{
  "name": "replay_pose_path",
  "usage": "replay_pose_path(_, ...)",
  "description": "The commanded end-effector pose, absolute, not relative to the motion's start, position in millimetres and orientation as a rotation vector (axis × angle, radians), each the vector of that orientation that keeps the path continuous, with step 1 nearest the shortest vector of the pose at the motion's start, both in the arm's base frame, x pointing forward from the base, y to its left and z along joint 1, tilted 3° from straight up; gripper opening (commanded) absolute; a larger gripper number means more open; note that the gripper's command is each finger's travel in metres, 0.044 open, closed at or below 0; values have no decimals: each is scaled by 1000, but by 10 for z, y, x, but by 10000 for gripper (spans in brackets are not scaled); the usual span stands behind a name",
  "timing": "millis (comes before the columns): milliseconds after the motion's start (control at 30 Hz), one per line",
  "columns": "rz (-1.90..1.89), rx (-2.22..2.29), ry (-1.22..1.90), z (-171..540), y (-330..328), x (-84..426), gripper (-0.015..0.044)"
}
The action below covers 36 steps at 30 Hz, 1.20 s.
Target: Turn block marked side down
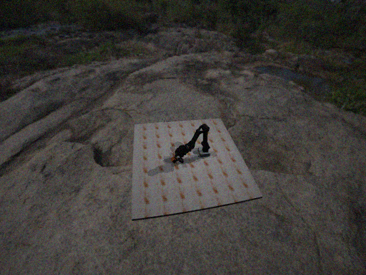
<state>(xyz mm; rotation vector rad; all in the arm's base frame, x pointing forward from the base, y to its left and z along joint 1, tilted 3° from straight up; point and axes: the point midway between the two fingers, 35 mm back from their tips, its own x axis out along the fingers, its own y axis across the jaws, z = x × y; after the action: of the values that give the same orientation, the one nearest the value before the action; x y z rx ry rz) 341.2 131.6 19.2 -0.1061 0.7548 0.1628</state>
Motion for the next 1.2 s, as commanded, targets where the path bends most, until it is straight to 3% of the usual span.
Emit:
replay_pose_path(0,162,-115,719,102,1295,3382,0)
replay_pose_path(533,165,-89,495,102,1224,3252,0)
replay_pose_path(1167,166,-86,457,139,1220,3237,0)
